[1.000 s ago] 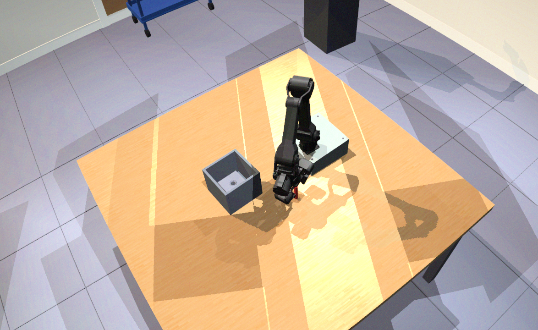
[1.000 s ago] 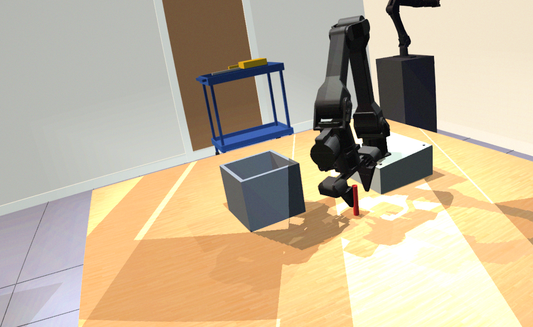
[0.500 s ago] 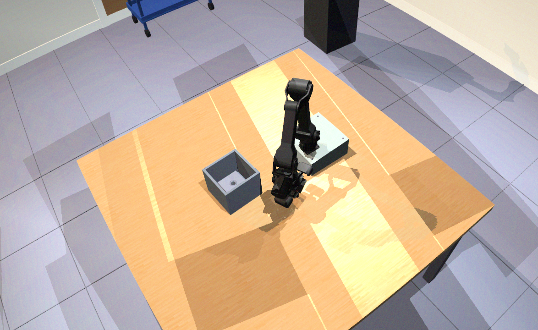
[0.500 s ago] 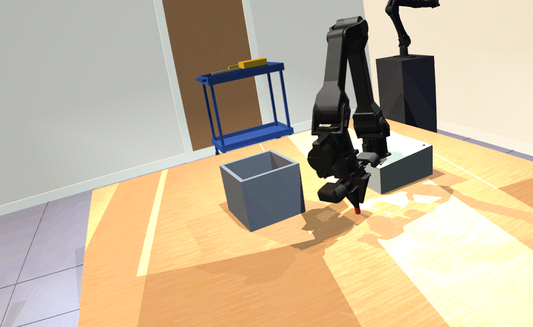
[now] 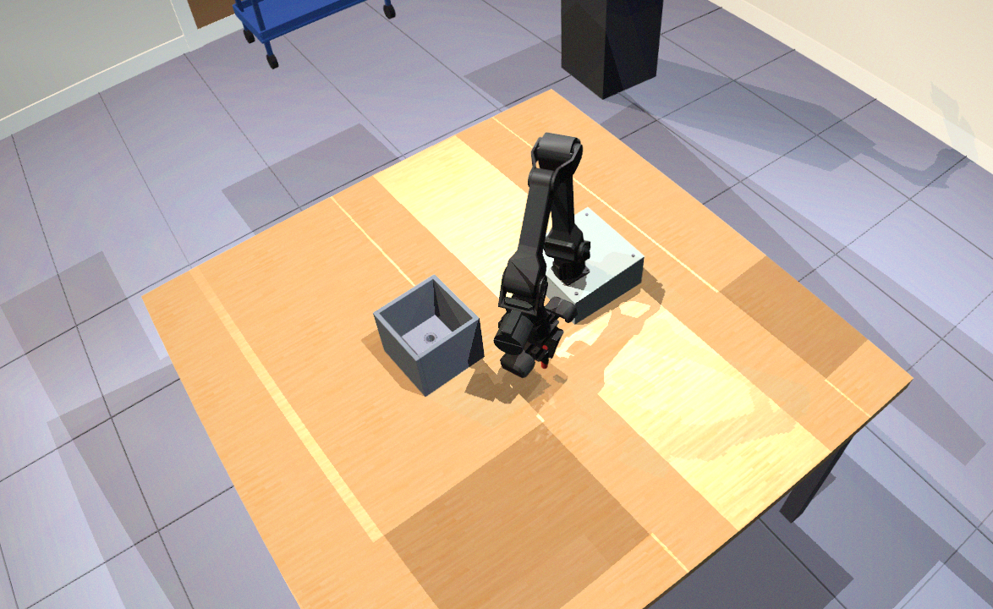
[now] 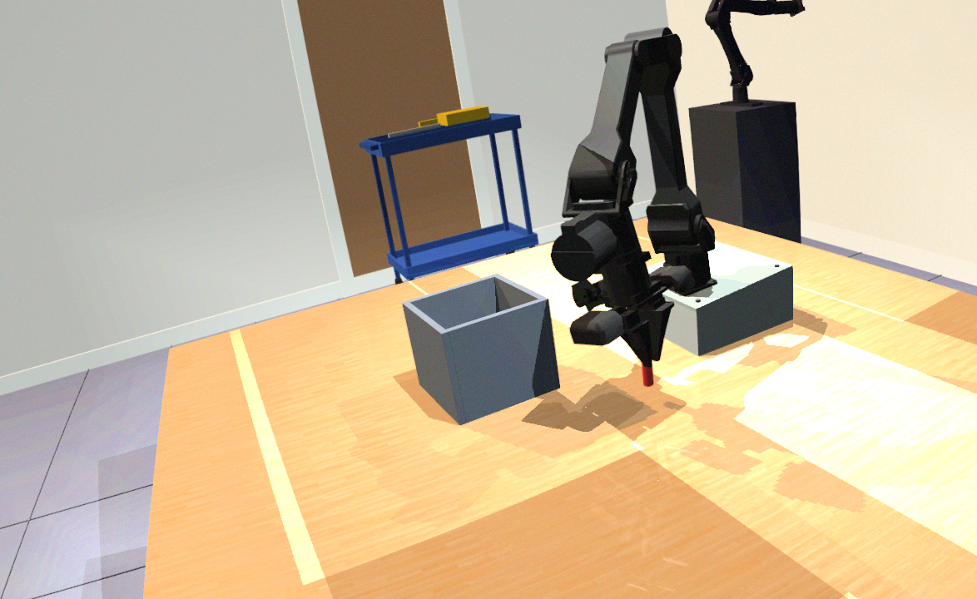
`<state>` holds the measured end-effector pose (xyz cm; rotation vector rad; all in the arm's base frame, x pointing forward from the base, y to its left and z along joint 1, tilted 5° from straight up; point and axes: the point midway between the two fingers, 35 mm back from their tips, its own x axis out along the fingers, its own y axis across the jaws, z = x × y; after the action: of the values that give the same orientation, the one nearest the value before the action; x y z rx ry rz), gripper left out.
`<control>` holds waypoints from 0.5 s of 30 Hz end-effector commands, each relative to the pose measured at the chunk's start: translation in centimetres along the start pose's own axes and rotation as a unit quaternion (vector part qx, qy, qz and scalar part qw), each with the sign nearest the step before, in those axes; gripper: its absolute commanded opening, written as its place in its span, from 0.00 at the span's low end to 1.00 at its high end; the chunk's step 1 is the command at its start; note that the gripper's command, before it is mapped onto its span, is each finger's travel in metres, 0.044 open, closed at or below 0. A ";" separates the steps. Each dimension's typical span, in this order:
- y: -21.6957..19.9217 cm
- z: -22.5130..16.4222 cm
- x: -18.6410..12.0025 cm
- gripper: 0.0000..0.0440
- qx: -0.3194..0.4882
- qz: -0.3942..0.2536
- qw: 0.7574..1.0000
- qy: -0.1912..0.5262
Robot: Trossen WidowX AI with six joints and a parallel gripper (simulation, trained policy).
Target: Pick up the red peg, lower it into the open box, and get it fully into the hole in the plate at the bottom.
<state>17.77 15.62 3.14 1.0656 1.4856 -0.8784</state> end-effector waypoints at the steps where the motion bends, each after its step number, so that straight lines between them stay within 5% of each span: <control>1: 0.4 -0.2 -0.8 0.00 0.004 0.011 1.000 0.008; 15: 2.8 -0.5 -6.1 0.00 -0.006 0.079 0.997 0.026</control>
<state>20.16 16.09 8.49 1.1805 1.4365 -0.7557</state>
